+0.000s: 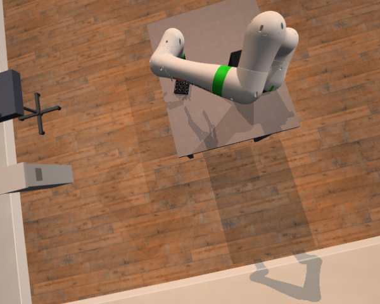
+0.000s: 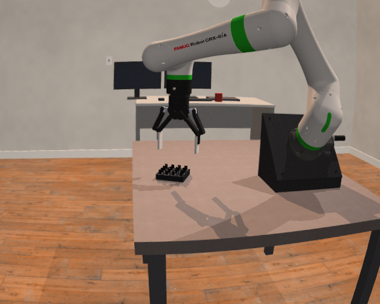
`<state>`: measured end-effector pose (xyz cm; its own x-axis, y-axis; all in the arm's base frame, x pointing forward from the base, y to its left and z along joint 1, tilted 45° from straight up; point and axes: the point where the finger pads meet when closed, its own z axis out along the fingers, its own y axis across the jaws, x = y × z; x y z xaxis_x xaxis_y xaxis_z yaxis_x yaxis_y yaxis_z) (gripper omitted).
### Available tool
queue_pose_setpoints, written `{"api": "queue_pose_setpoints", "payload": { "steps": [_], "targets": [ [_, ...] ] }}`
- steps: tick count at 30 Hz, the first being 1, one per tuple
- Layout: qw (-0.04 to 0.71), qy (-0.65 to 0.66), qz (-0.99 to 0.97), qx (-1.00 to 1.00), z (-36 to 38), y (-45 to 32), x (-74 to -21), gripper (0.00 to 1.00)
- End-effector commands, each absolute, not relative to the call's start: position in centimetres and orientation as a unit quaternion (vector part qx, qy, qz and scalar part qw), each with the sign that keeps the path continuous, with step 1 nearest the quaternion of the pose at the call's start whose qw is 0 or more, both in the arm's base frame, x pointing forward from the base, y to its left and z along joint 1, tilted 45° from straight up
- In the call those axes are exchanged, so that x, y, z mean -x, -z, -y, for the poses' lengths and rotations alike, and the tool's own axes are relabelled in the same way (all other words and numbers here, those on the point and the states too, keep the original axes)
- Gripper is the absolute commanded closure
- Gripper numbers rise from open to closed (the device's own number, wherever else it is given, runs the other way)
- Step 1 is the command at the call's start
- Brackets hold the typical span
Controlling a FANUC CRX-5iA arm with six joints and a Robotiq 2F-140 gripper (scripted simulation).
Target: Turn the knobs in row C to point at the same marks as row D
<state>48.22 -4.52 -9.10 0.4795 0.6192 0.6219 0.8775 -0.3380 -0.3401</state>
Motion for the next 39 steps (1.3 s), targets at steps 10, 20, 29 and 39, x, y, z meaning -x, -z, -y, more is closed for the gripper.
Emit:
{"api": "queue_pose_setpoints", "payload": {
  "steps": [10, 20, 29, 39],
  "targets": [
    [0.315, 0.224, 0.532, 0.754, 4.71, 9.02, -48.96, 0.88],
    [0.315, 0.224, 0.532, 0.754, 4.71, 9.02, -48.96, 0.88],
    [0.315, 0.224, 0.532, 0.754, 4.71, 9.02, -48.96, 0.88],
    [0.315, 0.224, 0.532, 0.754, 4.71, 9.02, -48.96, 0.88]
  ]
}}
